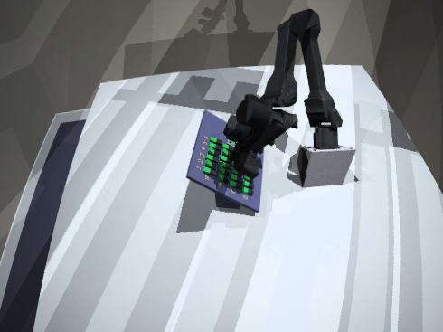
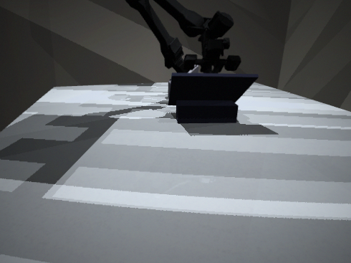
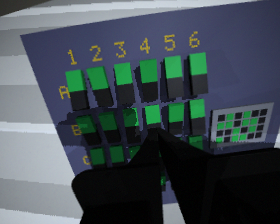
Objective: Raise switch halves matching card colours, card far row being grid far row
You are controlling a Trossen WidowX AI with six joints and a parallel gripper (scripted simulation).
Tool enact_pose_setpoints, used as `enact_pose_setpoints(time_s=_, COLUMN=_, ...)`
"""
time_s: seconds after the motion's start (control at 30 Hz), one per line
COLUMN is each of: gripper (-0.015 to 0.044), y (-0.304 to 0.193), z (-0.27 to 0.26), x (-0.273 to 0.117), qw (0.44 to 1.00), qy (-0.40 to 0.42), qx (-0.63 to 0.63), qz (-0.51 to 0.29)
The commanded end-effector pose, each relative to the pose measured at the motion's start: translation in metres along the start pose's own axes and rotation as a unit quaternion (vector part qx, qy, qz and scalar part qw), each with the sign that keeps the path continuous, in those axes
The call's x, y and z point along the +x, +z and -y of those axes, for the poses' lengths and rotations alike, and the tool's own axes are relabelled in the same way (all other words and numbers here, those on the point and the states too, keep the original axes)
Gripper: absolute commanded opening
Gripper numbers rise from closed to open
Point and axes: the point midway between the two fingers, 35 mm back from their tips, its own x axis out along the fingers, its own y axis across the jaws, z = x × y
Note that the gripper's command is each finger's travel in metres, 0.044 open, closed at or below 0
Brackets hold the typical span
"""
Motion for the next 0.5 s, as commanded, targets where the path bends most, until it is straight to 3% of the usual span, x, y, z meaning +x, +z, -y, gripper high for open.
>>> enact_pose_setpoints(time_s=0.0, gripper=0.0, y=-0.0021, z=-0.0004, x=0.0011, qw=1.0, qy=0.002, qx=-0.004, qz=-0.003)
enact_pose_setpoints(time_s=0.47, gripper=0.0, y=-0.0022, z=-0.0004, x=0.003, qw=1.0, qy=0.002, qx=-0.004, qz=-0.003)
